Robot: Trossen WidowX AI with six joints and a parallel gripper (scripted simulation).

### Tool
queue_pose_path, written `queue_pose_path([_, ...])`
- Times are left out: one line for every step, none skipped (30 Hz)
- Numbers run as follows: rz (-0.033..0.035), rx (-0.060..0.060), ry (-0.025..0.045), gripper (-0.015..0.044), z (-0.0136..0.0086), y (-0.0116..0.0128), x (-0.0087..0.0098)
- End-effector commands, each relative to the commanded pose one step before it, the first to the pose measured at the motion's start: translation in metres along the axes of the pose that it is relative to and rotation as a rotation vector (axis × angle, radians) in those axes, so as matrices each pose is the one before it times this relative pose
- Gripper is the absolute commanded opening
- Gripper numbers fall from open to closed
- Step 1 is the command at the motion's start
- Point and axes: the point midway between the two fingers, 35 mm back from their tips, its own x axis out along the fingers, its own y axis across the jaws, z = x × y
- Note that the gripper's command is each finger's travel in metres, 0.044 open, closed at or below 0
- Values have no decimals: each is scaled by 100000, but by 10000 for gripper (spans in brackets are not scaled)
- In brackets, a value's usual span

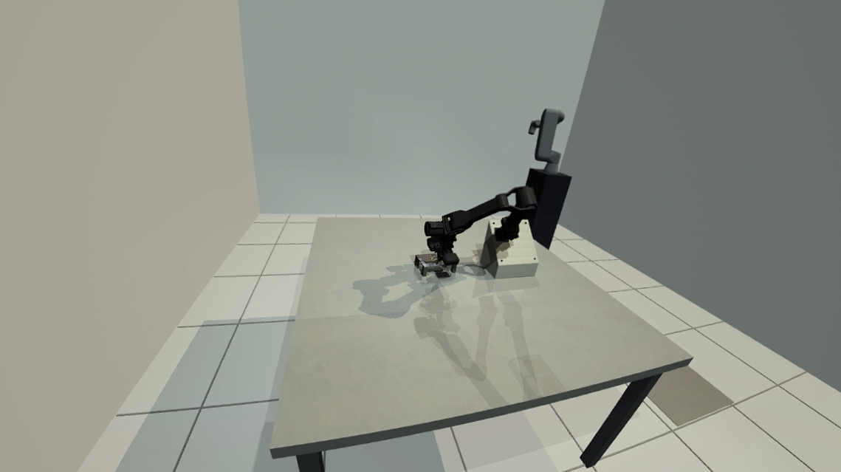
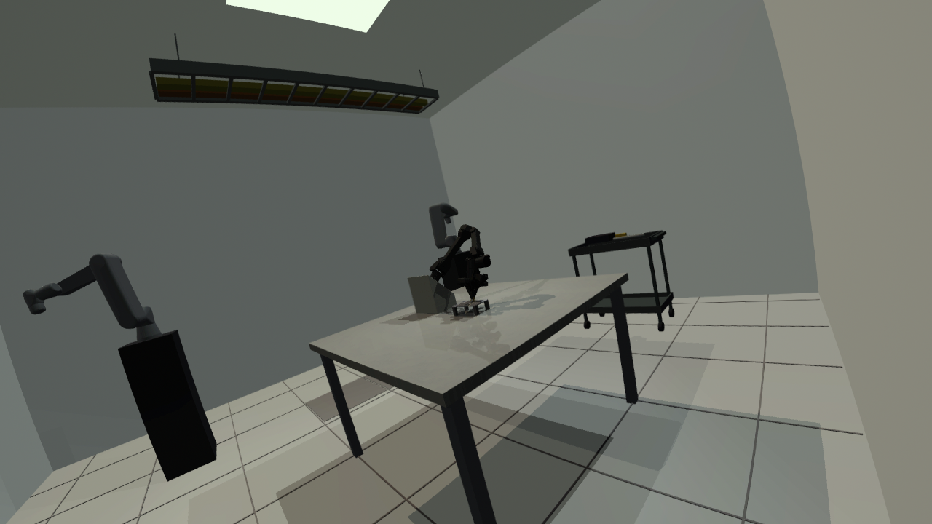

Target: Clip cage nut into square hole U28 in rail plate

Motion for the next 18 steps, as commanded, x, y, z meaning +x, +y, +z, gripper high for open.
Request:
queue_pose_path([-1385,297,-220,25,35,-17,0])
queue_pose_path([-296,3,-3,25,0,17,1])
queue_pose_path([-36,0,1,25,0,3,2])
queue_pose_path([-58,1,1,25,0,3,1])
queue_pose_path([-103,1,1,25,0,5,1])
queue_pose_path([-152,2,2,25,0,8,1])
queue_pose_path([-209,2,2,25,0,11,2])
queue_pose_path([-228,2,1,25,0,12,2])
queue_pose_path([-256,3,0,25,0,14,2])
queue_pose_path([-292,3,-1,25,0,16,2])
queue_pose_path([-329,4,-3,25,0,18,2])
queue_pose_path([-41,0,1,25,0,4,1])
queue_pose_path([-61,1,1,25,0,3,0])
queue_pose_path([-108,1,1,25,0,6,0])
queue_pose_path([-161,2,2,25,0,9,1])
queue_pose_path([-223,2,2,25,0,13,1])
queue_pose_path([-243,3,1,25,0,14,1])
queue_pose_path([-271,3,0,25,0,16,1])
